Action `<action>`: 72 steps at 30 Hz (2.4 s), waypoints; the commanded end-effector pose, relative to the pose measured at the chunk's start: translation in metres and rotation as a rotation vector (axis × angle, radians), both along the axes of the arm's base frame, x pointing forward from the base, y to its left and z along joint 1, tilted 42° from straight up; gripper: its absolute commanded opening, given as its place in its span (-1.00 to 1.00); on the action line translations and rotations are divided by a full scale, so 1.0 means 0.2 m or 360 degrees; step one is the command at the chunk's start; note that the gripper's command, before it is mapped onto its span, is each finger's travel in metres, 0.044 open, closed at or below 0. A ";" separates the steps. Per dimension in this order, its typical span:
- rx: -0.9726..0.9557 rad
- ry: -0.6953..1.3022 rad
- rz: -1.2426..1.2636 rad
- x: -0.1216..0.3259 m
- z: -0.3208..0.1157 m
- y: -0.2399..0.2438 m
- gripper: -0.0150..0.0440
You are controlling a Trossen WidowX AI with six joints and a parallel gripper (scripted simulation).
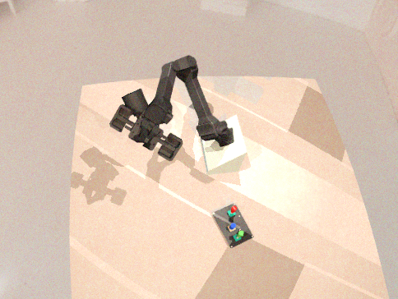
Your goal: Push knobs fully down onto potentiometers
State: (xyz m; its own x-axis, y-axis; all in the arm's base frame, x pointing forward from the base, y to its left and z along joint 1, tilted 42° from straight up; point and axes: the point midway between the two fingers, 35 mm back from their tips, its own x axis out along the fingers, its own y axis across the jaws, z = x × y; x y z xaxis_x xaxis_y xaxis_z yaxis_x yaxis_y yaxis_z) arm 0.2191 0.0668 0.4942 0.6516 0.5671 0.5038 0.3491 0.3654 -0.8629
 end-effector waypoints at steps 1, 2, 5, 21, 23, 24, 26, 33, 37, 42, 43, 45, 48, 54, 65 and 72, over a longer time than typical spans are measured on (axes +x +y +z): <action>0.0131 0.0188 0.0022 0.12 -0.05 -0.02 -0.49; 0.0162 0.0233 0.0027 0.14 -0.06 -0.02 -0.49; 0.0253 0.0367 0.0037 0.22 -0.11 -0.03 -0.49; 0.0669 0.1122 0.0033 0.58 -0.48 0.00 -0.49; 0.0724 0.1215 0.0019 0.61 -0.53 0.01 -0.49; 0.0752 0.1263 0.0011 0.63 -0.56 0.01 -0.49; 0.0806 0.1356 -0.0008 0.66 -0.62 0.02 -0.49; 0.0987 0.1676 -0.0109 0.76 -0.83 0.04 -0.49; 0.1083 0.1849 -0.0190 0.80 -0.95 0.06 -0.49; 0.1198 0.2065 -0.0320 0.83 -1.12 0.07 -0.49; 0.1220 0.2106 -0.0349 0.83 -1.15 0.08 -0.49; 0.1260 0.2185 -0.0411 0.84 -1.22 0.08 -0.49; 0.1320 0.2302 -0.0518 0.84 -1.32 0.09 -0.49; 0.1419 0.2507 -0.0764 0.82 -1.52 0.10 -0.49; 0.1520 0.2756 -0.1350 0.70 -1.86 0.10 -0.49; 0.1509 0.2786 -0.1782 0.58 -2.03 0.07 -0.49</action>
State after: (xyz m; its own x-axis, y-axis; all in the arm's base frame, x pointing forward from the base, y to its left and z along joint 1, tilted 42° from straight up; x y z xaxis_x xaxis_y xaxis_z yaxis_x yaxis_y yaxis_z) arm 0.3444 0.0839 0.1028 0.4576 -0.1163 -0.8815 -0.0512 0.9863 -0.1566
